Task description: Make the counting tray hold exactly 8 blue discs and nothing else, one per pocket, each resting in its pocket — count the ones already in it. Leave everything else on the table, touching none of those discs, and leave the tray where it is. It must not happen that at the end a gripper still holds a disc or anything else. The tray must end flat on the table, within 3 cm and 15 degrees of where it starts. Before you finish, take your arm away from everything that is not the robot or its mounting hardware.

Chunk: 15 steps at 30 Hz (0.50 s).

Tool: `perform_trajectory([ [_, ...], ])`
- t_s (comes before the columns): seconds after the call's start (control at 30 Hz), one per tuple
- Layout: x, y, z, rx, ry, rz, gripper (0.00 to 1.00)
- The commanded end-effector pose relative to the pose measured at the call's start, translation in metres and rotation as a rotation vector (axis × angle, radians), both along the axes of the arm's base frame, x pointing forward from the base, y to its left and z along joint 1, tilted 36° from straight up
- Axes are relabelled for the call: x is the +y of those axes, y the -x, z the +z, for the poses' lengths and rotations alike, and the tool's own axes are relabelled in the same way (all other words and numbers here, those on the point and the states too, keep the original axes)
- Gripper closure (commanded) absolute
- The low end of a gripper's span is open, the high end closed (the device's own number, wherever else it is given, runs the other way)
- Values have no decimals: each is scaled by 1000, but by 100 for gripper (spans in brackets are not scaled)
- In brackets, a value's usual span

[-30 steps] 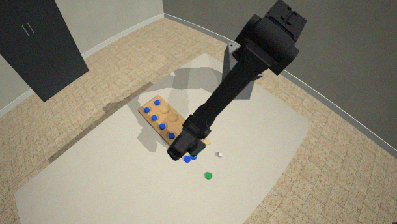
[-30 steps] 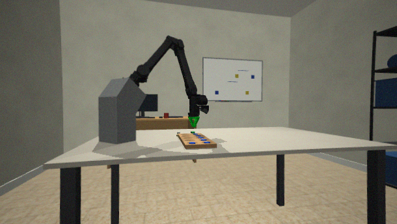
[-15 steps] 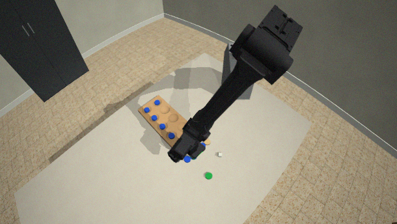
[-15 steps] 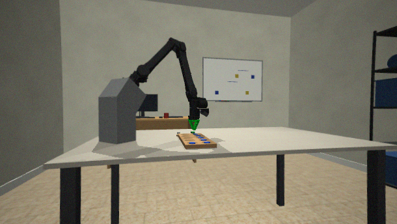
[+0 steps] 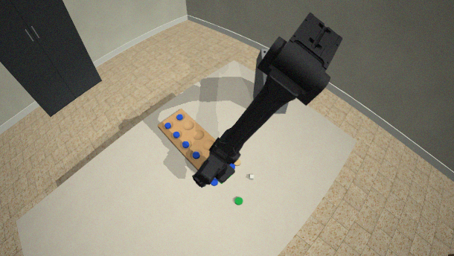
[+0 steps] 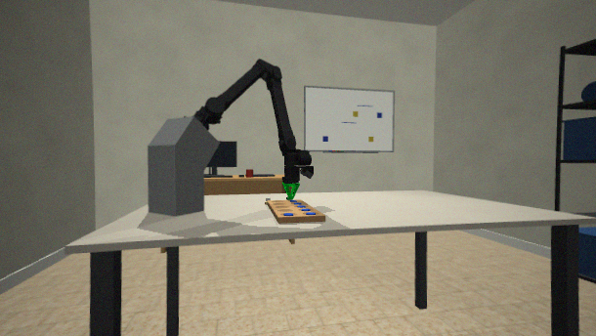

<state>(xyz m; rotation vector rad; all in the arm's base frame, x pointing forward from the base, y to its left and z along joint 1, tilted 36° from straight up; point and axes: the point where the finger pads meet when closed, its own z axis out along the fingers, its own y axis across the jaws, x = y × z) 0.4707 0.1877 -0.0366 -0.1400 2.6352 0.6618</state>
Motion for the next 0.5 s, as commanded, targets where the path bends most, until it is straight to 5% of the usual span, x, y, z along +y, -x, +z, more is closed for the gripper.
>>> perform_trajectory([
  [0.0, 10, -4, -6, -2, -4, 5, 54],
  [0.47, 14, -6, -13, -3, -3, 7, 54],
])
